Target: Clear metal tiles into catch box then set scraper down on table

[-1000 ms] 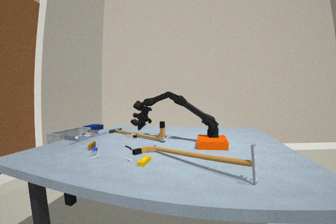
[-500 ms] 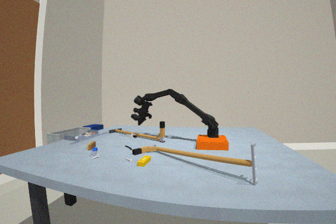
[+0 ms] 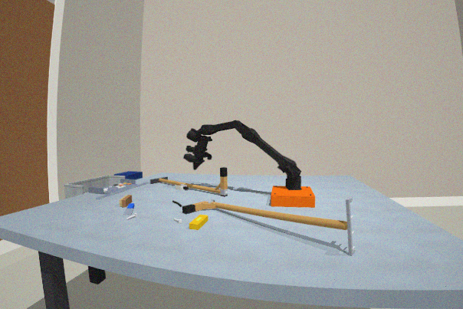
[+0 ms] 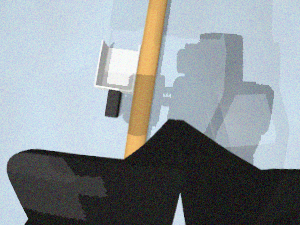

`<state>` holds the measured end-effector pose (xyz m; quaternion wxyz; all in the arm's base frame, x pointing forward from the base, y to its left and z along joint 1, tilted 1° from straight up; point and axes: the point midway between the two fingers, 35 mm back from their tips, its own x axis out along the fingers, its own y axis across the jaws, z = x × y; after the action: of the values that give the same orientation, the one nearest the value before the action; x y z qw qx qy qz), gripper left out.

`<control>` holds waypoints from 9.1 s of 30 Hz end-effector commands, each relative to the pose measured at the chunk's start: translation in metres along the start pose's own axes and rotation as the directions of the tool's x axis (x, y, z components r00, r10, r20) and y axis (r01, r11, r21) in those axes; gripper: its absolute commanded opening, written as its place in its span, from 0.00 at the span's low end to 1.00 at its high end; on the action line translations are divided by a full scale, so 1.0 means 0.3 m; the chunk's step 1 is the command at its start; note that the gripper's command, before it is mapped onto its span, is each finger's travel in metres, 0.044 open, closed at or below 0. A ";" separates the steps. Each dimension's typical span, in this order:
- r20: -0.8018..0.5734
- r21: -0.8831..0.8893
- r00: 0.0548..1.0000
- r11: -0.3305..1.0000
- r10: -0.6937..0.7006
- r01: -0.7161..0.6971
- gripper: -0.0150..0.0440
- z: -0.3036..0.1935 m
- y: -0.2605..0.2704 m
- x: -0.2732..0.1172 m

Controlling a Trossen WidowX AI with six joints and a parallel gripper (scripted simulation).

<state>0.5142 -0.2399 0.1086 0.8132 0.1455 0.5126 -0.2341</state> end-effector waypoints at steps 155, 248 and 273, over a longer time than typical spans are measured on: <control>-0.190 -0.057 0.981 0.997 0.031 -0.042 0.25 -0.222 0.202 0.270; -0.207 -0.129 0.977 0.989 0.050 -0.078 0.25 -0.216 0.106 0.275; -0.204 -0.129 0.978 0.989 0.049 -0.077 0.25 -0.223 0.189 0.270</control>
<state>0.5215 -0.1819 0.0067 0.7737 0.1278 0.6012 -0.1538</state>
